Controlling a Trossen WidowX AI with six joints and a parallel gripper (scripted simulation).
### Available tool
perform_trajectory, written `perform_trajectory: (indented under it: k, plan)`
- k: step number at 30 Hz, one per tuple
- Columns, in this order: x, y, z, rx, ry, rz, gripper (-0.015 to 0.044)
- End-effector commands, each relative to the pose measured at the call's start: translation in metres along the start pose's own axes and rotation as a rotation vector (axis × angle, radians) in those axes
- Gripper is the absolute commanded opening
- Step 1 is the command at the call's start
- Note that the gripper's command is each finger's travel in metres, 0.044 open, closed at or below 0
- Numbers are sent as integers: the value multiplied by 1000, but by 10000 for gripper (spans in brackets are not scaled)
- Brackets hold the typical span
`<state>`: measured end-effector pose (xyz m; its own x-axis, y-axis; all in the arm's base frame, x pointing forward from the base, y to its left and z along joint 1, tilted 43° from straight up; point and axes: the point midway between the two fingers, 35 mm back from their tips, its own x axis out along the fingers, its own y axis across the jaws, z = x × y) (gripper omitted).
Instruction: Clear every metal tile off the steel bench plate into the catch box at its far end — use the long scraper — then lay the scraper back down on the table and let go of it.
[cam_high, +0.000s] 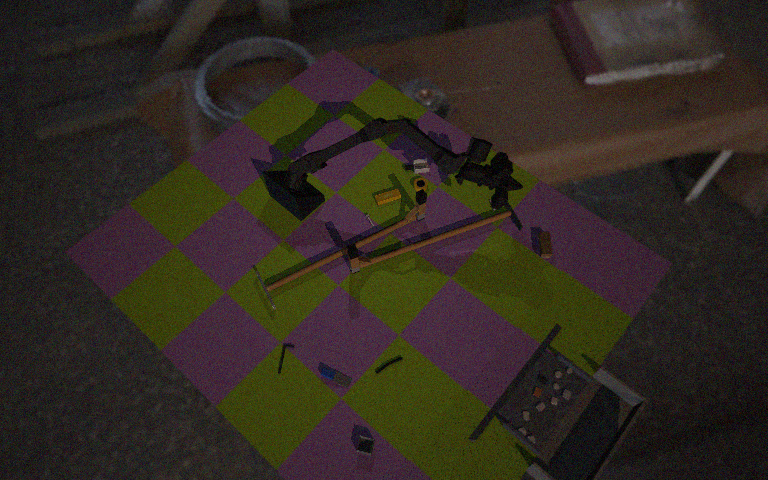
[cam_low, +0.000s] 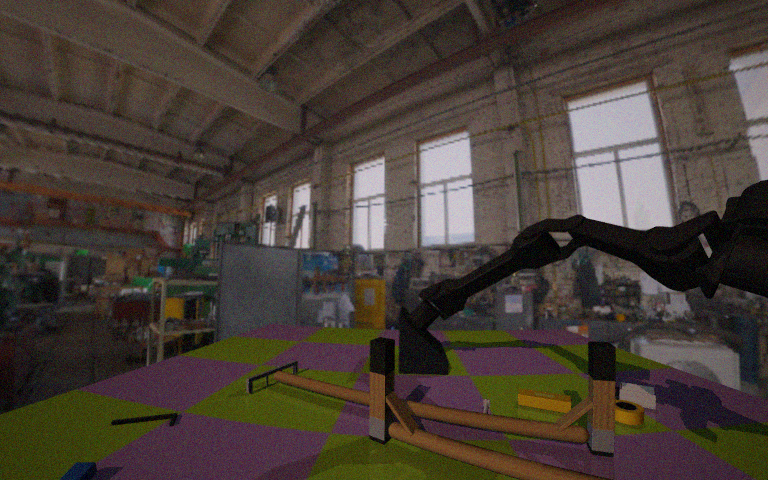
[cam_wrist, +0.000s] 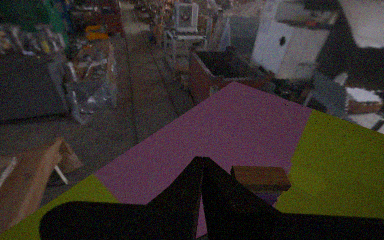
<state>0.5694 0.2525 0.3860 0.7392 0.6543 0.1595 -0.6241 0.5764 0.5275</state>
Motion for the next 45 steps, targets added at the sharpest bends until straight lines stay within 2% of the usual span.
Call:
perform_trajectory:
  k: [1, 45]
  plan:
    - [6, -3, -11, -3, 3, -5, 0]
    - [47, -3, -117, 2, 0, -4, 0]
